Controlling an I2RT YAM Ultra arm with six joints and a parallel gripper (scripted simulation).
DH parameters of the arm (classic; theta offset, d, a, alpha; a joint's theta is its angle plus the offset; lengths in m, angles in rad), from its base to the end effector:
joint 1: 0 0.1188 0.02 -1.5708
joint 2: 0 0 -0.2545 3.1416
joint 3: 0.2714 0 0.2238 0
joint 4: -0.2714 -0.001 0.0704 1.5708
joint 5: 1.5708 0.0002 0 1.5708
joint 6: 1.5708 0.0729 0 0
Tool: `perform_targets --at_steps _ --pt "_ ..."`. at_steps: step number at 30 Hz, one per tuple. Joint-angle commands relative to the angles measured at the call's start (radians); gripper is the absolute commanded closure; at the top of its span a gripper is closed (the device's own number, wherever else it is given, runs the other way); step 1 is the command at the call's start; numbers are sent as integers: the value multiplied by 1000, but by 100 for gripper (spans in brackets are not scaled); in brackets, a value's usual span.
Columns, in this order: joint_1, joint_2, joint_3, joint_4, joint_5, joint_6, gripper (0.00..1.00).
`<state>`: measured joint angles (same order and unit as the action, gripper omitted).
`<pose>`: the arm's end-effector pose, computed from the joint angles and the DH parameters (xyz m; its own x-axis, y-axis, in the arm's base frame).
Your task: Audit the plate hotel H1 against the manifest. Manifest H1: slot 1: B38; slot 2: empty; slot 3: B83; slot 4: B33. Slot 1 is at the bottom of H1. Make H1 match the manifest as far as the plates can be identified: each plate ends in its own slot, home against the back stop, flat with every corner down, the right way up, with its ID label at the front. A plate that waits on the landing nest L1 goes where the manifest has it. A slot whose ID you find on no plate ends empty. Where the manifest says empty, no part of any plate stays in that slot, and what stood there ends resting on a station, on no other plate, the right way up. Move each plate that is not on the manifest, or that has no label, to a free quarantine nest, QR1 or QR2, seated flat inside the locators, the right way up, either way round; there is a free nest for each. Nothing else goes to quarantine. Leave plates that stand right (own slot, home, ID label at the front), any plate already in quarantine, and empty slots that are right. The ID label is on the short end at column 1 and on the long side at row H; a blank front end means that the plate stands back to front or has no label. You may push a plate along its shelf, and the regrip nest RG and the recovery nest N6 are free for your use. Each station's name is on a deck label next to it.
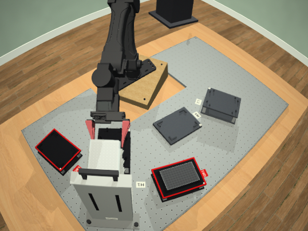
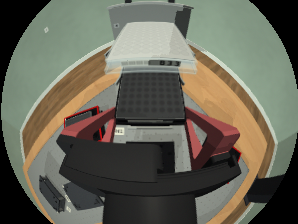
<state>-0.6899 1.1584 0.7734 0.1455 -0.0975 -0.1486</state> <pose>0.2205 -0.1714 0.2925 -0.2639 0.0268 -0.9642 0.5272 0.8411 -0.1210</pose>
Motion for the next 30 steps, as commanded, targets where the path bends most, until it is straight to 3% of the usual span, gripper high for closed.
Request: perform_targets --at_steps 1,2,3,30 --pt "1 4 6 -5 2 1 14" --pt "1 4 6 -5 2 1 14" --pt "1 6 3 0 2 1 0" --pt "1 6 4 0 2 1 0"
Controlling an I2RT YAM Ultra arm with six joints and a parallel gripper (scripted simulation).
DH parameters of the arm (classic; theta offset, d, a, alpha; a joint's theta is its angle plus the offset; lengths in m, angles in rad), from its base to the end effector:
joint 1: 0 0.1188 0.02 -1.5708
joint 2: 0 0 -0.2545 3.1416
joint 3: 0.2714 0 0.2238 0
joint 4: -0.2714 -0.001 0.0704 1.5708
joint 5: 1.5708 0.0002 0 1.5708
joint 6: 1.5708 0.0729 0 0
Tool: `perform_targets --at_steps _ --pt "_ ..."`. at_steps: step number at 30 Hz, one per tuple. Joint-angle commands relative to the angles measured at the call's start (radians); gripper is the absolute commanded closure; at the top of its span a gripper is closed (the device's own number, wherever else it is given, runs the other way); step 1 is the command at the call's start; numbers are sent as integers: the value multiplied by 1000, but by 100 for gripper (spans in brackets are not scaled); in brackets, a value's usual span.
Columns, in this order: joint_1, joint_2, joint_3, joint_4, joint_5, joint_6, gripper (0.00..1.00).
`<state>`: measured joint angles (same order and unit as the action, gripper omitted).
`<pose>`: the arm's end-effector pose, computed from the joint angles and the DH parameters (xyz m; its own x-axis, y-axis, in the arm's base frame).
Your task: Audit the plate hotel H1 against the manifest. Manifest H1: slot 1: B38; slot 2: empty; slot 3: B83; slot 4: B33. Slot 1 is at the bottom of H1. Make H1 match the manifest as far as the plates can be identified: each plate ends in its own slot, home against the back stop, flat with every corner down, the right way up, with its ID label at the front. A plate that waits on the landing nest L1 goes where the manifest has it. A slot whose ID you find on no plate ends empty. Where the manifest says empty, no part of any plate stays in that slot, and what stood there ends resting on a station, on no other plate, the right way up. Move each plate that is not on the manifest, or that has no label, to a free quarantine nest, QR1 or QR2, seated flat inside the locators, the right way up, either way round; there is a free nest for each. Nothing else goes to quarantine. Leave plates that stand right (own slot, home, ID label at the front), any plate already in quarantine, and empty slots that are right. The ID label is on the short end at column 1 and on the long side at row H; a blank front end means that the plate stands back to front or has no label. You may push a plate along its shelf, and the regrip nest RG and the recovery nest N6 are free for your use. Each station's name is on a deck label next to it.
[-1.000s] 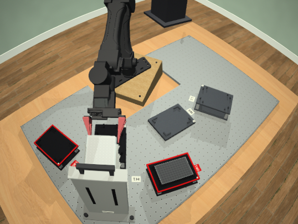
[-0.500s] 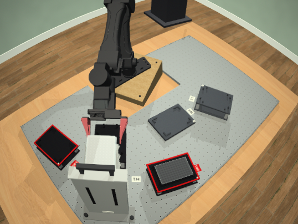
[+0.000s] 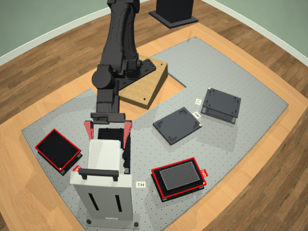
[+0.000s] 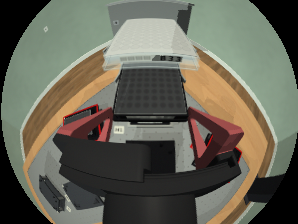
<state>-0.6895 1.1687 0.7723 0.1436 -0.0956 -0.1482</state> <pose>0.2217 -0.1725 0.2891 -0.2738 0.0353 -0.9611 0.5273 0.8413 -0.1193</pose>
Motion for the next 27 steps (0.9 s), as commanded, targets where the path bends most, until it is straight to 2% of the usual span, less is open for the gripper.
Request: perform_targets --at_steps 1,12,13,27 --pt "1 -4 5 2 0 0 0" --pt "1 -4 5 2 0 0 0" --pt "2 -26 23 -38 2 1 0" --pt "-12 -109 -40 -59 -12 -3 0"
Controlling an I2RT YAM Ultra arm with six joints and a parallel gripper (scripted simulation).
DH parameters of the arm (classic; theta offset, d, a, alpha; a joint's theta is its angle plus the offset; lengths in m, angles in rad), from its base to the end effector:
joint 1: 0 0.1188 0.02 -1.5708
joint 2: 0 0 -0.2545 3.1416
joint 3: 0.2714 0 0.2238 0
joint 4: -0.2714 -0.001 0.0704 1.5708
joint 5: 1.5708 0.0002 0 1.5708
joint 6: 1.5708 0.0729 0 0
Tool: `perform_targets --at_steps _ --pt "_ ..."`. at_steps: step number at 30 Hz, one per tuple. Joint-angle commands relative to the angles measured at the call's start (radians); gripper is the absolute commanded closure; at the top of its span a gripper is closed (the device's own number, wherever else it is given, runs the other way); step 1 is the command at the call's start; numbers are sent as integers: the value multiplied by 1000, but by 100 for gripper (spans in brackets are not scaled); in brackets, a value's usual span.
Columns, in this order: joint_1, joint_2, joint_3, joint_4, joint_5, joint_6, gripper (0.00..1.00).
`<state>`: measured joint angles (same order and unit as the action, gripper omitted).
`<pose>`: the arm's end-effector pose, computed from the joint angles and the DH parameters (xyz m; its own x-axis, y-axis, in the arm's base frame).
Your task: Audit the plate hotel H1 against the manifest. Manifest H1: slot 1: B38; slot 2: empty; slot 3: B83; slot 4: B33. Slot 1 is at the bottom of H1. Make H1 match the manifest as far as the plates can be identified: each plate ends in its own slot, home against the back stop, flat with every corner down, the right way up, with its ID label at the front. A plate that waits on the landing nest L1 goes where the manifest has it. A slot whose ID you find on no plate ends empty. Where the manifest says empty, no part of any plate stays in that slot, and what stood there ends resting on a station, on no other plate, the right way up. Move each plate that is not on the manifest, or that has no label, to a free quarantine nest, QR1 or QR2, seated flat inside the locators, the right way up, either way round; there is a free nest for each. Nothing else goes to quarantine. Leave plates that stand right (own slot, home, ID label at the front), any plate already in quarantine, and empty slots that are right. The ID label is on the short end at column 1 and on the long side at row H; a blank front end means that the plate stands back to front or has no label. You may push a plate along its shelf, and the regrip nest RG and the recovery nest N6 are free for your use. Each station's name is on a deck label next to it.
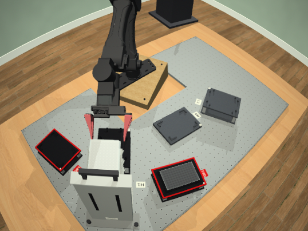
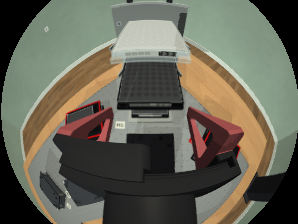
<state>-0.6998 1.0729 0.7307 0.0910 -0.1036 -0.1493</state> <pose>0.2044 -0.1610 0.2909 -0.2719 0.0355 -0.9617 0.5294 0.8400 -0.1187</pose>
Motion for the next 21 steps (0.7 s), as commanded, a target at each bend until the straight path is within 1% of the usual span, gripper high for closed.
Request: perform_targets --at_steps 1,14,16,21 --pt "-3 -21 -4 -8 -5 -2 0" --pt "-22 -115 -66 -42 -24 -7 0" --pt "-22 -115 -66 -42 -24 -7 0" --pt "-31 -153 -89 -58 -32 -9 0"
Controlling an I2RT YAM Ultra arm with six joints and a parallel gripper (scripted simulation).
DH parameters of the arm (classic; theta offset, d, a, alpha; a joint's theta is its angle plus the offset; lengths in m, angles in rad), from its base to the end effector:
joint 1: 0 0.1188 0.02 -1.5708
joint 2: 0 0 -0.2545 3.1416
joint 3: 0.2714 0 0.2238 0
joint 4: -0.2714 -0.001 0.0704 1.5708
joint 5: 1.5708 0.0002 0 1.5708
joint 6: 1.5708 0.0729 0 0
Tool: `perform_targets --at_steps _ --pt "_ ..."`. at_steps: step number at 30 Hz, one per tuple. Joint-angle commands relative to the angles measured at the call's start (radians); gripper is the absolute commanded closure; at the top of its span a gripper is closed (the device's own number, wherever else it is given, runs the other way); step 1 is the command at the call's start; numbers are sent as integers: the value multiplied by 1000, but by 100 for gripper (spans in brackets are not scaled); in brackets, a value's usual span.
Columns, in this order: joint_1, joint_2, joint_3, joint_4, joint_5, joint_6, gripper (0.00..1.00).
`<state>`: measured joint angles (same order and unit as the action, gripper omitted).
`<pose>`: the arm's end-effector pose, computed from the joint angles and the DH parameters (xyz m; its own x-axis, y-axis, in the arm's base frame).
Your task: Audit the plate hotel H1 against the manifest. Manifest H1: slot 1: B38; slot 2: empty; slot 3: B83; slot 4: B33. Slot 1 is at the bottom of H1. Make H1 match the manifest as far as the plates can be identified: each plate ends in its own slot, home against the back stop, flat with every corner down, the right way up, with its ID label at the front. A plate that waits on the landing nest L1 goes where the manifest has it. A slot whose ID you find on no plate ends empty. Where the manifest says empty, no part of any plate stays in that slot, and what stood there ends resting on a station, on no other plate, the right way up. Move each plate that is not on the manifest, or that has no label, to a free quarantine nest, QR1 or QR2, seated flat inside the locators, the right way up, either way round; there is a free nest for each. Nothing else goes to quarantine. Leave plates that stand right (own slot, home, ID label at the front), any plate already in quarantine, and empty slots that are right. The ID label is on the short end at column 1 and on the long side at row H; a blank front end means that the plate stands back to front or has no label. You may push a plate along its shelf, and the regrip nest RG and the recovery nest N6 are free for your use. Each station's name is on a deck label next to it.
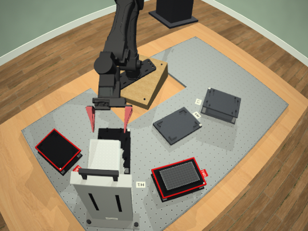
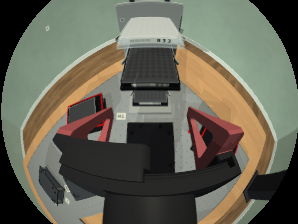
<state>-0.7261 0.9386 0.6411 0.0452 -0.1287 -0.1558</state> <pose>0.1800 -0.1459 0.2825 -0.2722 0.0359 -0.9616 0.5297 0.8398 -0.1186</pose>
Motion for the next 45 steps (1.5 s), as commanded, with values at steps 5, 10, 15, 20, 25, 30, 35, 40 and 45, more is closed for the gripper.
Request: perform_targets --at_steps 5,10,15,20,25,30,35,40,45 --pt "-14 -58 -21 -30 -16 -5 0" --pt "-24 -98 -41 -49 -26 -8 0" --pt "-30 -122 -53 -62 -32 -9 0" --pt "-42 -163 -72 -85 -43 -12 0" --pt "-51 -181 -96 -79 -52 -15 100" --pt "-51 -181 -96 -79 -52 -15 100" --pt "-51 -181 -96 -79 -52 -15 100" --pt "-51 -181 -96 -79 -52 -15 100" --pt "-51 -181 -96 -79 -52 -15 100"
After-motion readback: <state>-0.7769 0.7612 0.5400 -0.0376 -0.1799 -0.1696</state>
